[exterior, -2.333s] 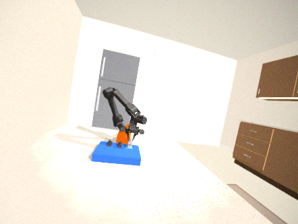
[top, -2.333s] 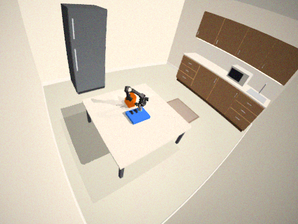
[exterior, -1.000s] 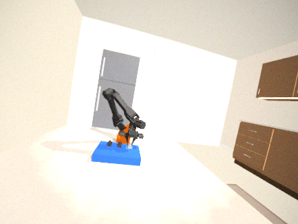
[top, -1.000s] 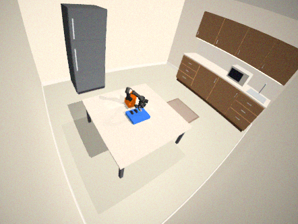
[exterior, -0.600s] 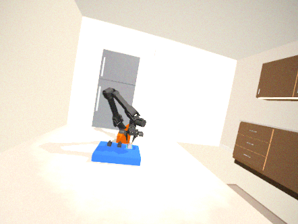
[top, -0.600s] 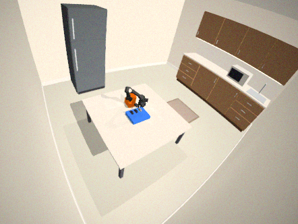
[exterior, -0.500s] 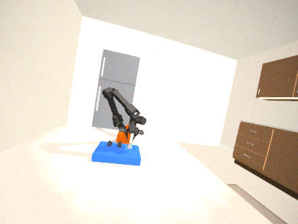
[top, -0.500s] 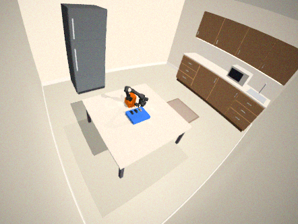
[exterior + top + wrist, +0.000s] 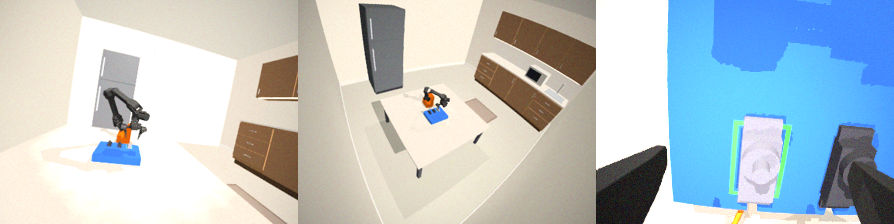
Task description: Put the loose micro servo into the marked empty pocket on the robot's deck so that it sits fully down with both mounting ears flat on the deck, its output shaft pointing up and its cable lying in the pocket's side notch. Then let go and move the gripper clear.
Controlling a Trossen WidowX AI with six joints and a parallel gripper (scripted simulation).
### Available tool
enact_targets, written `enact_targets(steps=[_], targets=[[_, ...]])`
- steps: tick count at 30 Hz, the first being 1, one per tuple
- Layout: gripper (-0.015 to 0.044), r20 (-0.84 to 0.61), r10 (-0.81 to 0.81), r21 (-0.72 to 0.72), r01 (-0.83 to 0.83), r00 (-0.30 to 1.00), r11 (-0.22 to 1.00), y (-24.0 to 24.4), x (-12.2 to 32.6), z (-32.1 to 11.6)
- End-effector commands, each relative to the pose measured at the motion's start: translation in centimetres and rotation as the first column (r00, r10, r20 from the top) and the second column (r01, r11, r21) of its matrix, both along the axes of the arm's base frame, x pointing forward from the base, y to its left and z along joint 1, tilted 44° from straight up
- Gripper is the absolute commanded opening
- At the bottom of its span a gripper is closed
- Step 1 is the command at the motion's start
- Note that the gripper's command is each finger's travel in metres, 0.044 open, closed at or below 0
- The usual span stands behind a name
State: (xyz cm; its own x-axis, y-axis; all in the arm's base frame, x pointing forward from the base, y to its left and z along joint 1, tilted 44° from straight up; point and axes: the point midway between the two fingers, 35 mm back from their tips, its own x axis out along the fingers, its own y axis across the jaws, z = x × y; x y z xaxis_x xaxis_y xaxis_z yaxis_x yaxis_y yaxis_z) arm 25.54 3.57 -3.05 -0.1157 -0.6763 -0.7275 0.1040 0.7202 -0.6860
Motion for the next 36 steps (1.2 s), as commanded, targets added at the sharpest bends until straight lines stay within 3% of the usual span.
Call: enact_targets(steps=[1, 13, 36], targets=[[0.0440, 0.005, 0.000, -0.001, 0.000, 1.000, 1.000, 0.6, 3.7, 1.7], [0.0440, 0.015, -0.006, 0.003, 0.006, 1.000, 1.000, 4.1, 4.4, 5.8], [0.0440, 0.015, -0.006, 0.003, 0.006, 1.000, 1.000, 4.1, 4.4, 5.8]])
